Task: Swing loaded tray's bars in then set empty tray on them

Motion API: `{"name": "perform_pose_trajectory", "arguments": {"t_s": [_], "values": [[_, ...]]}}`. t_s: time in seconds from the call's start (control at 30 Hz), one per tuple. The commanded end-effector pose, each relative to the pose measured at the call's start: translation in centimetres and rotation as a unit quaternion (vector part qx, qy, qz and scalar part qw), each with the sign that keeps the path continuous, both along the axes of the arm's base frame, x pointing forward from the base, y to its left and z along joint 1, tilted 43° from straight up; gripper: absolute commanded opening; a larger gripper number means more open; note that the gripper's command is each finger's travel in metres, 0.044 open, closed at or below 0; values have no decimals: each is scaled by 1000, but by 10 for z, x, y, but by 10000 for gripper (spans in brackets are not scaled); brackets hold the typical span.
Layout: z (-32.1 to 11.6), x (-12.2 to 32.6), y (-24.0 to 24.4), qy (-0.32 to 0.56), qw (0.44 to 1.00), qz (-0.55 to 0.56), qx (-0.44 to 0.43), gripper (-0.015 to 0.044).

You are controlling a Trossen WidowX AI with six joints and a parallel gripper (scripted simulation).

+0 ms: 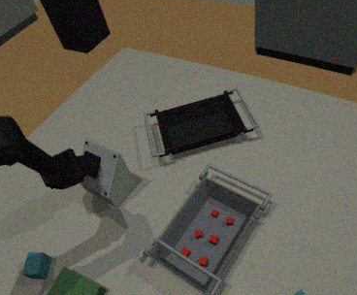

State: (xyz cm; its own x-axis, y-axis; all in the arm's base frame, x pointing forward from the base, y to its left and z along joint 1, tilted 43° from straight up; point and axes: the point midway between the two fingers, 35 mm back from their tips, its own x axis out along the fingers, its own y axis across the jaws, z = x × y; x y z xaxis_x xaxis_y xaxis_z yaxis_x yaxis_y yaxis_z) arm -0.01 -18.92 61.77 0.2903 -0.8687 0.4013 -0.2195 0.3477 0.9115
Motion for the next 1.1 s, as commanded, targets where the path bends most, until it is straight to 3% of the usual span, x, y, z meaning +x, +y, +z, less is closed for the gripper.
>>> {"name": "perform_pose_trajectory", "arguments": {"t_s": [0.0, 0.3, 0.57, 0.77, 1.07], "values": [[-6, 0, -23, -1, 1000, 17, 11, 85], [-32, 24, -83, 11, 997, 63, 52, 85], [-66, 72, -131, 48, 988, 105, 99, 85], [-100, 125, -157, 91, 976, 143, 138, 85], [-180, 242, -167, 174, 929, 235, 228, 85]]}}
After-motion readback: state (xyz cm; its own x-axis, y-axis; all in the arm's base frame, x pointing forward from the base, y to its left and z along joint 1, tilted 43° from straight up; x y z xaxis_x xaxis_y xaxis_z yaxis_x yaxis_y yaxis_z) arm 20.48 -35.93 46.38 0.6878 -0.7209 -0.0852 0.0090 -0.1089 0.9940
